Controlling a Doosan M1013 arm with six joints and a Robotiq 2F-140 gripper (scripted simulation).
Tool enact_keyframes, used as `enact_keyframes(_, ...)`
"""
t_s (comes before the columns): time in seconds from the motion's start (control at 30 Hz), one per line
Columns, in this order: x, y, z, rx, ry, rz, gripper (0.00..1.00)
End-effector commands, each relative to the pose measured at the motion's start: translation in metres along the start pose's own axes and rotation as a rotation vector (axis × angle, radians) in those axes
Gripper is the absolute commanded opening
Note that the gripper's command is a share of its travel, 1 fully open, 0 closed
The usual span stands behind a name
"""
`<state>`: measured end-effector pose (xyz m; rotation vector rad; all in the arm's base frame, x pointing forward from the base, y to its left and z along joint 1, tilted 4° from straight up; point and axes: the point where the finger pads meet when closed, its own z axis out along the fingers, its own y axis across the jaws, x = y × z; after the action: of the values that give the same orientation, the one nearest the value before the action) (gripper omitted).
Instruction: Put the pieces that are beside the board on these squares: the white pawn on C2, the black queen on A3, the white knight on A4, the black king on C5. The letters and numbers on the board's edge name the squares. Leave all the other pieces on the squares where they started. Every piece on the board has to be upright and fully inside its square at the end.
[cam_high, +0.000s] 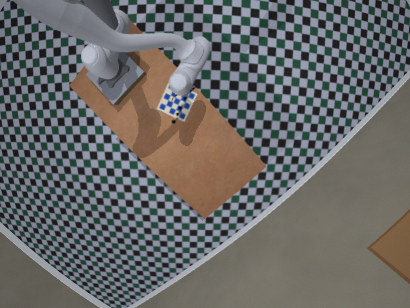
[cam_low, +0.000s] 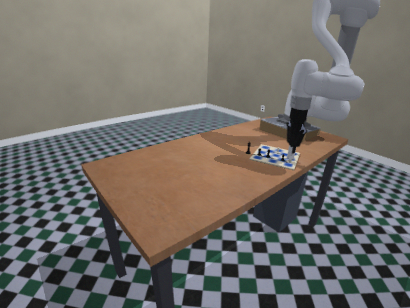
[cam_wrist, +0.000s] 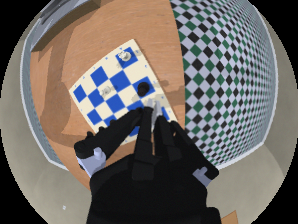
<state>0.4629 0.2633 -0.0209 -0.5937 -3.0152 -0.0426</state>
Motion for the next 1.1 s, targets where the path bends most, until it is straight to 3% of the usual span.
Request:
enact_keyframes(0.0,0.0,0.0,-0.0001,0.0,0.0,0.0,0.0)
enact_keyframes(1.07,0.0,0.0,0.0031,0.0,0.0,0.0,0.0)
